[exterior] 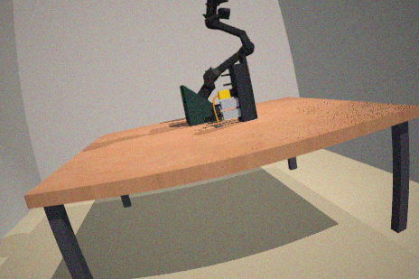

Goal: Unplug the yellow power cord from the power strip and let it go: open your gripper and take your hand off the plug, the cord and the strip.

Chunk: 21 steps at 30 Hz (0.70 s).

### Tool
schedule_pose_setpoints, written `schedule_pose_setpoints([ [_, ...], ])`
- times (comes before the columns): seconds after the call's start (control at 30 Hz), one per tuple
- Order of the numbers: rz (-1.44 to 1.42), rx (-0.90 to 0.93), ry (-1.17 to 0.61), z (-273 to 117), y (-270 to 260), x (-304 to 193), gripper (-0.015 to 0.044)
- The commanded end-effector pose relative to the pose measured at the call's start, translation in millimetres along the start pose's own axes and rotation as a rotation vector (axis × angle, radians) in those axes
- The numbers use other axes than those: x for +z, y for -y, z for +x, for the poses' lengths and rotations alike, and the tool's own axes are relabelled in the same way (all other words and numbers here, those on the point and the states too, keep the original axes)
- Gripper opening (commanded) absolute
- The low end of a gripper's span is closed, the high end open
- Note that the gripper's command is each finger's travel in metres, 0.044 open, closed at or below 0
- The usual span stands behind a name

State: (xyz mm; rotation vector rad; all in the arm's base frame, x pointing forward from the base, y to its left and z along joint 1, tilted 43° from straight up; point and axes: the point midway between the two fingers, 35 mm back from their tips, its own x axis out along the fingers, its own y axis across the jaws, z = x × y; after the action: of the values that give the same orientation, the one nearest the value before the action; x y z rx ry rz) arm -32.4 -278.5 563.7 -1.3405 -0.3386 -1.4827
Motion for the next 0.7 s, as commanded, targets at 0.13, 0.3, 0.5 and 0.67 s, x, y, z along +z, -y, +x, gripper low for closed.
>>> schedule_pose_setpoints([
  [0.13,0.174,0.072,-0.053,3.1,-34.5,-16.2,0.0269],
  [0.3,0.381,0.180,-0.172,2.6,-84.2,-42.0,0.0160],
  [0.5,0.695,0.373,-0.414,-14.8,-176.6,-73.8,0.0160],
  [0.67,0.925,0.550,-0.636,-46.8,-258.9,-80.0,0.0160],
])
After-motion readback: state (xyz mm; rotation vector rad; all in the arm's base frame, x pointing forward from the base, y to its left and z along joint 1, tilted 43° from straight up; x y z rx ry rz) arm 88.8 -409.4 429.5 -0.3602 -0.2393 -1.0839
